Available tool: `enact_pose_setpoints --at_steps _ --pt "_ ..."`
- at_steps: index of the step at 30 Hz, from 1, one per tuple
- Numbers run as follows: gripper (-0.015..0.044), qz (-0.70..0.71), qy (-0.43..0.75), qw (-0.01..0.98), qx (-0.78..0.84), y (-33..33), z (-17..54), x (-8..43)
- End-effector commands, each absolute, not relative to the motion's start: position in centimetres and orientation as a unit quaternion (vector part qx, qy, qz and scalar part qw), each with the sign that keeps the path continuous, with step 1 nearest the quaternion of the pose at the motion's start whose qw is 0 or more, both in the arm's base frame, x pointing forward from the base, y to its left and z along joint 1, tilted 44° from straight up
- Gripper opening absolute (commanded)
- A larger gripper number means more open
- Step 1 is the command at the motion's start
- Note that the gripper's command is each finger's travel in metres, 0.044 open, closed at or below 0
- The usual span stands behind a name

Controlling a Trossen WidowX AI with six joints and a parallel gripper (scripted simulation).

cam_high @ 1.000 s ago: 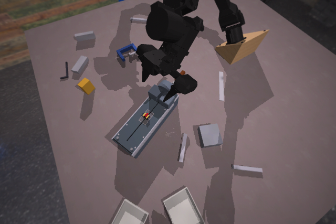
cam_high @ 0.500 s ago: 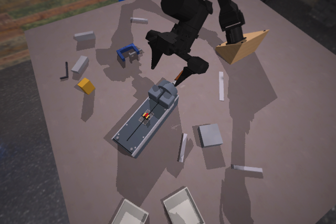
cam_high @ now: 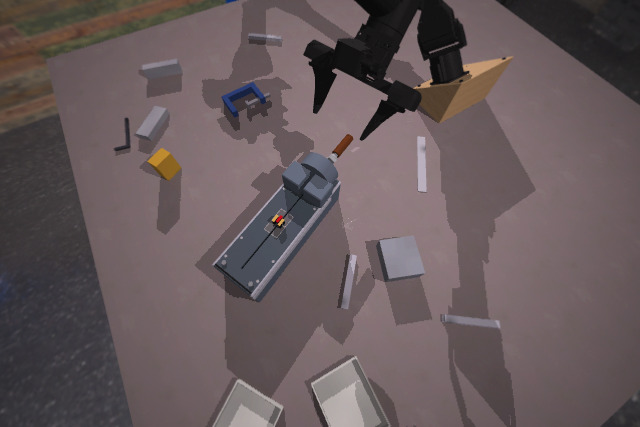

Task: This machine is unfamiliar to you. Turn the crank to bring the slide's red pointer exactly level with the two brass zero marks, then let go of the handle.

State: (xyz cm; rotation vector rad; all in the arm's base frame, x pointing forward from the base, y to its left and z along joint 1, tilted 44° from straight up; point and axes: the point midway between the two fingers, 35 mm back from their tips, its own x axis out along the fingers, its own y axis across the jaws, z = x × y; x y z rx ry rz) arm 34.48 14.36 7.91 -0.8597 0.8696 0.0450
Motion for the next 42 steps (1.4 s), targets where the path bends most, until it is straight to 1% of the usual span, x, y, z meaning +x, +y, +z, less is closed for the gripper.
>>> enact_pose_setpoints --at_steps 1,14,42 --pt "0.0440 0.028 0.407 0.817 -0.407 14.0 7.8 33.7" --pt "0.0440 0.028 0.406 0.817 -0.408 10.9 4.7 33.7" --pt "0.0440 0.028 0.406 0.817 -0.408 8.3 1.8 34.0"
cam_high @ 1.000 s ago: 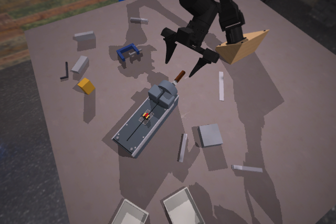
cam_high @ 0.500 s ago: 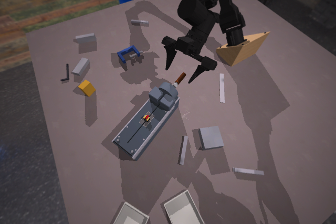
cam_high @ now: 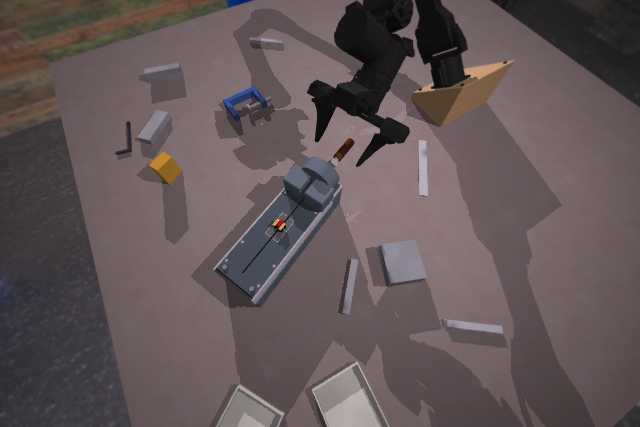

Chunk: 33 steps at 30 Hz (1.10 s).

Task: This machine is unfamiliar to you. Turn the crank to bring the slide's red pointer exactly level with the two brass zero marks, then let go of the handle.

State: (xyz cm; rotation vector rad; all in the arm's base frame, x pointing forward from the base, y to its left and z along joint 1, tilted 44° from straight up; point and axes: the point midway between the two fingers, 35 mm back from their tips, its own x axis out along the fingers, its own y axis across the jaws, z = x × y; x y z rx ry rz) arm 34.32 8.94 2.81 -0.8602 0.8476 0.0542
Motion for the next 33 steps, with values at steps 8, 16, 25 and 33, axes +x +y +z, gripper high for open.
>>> enact_pose_setpoints --at_steps 8,16,25,33 --pt "0.0440 0.028 0.406 0.817 -0.409 7.4 0.9 33.9" --pt "0.0440 0.027 0.405 0.817 -0.409 6.7 0.3 33.8" --pt "0.0282 0.027 0.405 0.817 -0.409 6.7 0.3 33.8" --pt "0.0073 0.027 0.405 0.817 -0.409 6.7 0.3 33.8"
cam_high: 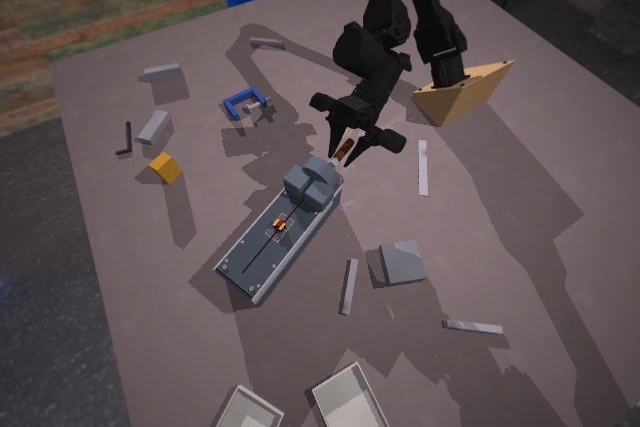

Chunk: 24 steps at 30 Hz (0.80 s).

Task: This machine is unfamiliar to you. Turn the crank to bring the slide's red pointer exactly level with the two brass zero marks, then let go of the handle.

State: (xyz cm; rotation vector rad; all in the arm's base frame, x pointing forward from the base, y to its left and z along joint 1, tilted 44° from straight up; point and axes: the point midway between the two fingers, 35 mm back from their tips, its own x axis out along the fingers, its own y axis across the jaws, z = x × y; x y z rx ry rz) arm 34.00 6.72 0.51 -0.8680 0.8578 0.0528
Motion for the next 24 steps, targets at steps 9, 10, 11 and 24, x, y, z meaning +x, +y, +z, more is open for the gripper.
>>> enact_pose_setpoints --at_steps 9,10,11,24 --pt "0.0000 0.027 0.405 0.817 -0.409 6.74 0.34 33.89" --pt "0.0000 0.027 0.405 0.817 -0.409 6.81 0.39 33.94" --pt "0.0000 0.027 0.405 0.817 -0.409 6.81 0.39 33.94" --pt "0.0000 0.027 0.405 0.817 -0.409 6.67 0.88 34.11"
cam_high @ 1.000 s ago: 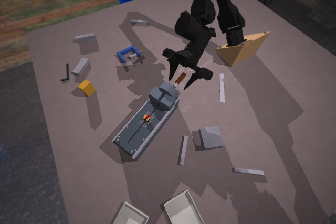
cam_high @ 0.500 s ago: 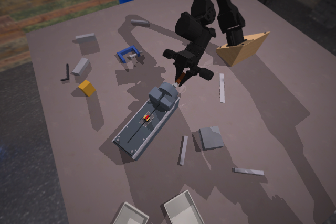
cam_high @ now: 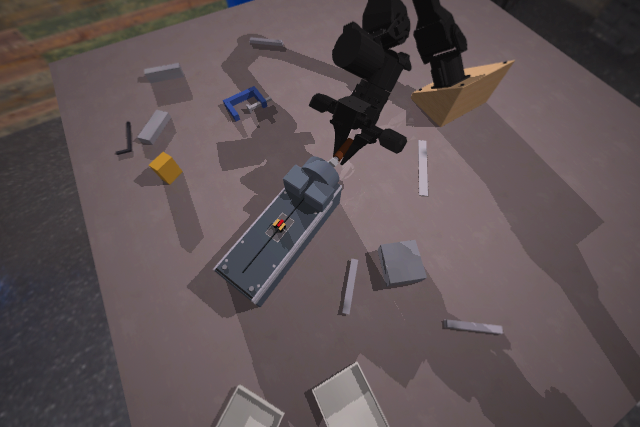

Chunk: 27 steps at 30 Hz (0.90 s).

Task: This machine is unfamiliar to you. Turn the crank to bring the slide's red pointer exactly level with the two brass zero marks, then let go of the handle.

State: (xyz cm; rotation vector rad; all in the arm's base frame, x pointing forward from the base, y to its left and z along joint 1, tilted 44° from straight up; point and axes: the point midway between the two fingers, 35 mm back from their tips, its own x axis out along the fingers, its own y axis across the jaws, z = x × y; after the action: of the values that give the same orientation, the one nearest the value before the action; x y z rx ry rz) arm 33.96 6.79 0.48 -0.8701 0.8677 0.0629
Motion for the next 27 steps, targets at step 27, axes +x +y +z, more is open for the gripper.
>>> enact_pose_setpoints --at_steps 27 --pt "0.0000 0.027 0.405 0.817 -0.409 6.08 1.91 34.56"
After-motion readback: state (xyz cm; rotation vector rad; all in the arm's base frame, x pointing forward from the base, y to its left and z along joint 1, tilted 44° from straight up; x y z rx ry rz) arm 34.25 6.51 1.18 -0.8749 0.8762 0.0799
